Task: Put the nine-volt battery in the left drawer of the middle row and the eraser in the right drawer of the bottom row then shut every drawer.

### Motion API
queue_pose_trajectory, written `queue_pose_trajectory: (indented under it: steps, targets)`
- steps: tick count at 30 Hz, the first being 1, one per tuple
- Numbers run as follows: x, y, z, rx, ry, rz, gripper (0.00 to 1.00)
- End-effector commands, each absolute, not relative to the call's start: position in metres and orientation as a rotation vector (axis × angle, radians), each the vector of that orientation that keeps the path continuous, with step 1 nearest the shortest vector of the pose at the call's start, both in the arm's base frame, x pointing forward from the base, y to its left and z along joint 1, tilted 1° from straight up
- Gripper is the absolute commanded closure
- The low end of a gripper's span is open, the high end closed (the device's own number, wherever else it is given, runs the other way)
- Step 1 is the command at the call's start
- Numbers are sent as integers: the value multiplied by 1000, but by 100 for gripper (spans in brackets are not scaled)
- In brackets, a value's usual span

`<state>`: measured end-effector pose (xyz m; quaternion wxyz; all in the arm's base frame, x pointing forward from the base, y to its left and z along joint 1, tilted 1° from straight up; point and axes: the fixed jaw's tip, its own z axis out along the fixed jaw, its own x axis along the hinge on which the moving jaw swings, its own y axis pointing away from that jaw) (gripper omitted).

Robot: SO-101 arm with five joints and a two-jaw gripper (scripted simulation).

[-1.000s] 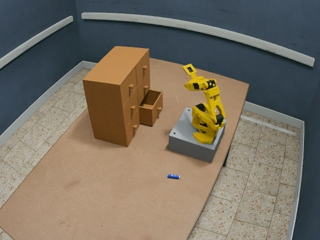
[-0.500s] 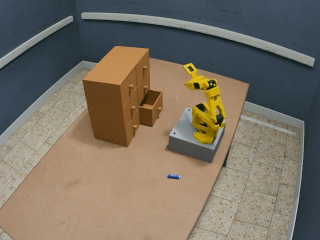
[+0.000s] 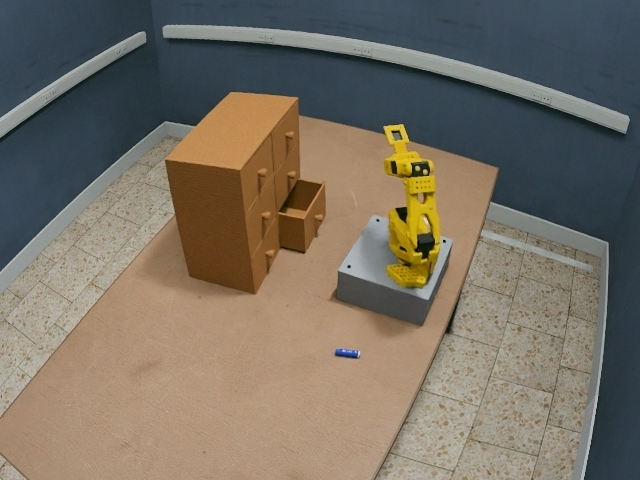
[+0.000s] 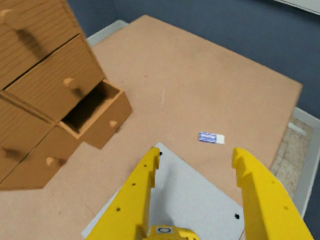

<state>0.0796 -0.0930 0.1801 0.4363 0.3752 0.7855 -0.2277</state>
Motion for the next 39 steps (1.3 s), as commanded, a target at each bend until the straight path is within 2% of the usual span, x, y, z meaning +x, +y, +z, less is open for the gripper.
queue_pose_trajectory:
  steps: [1,3,15,39]
  targets:
    - [65,-102,182,1072,1890,-649,73]
    - [65,-102,182,1072,1890,-649,73]
    - [21,-120,182,1460,1690,-867,73]
    - [21,-124,182,1436,1766,-879,73]
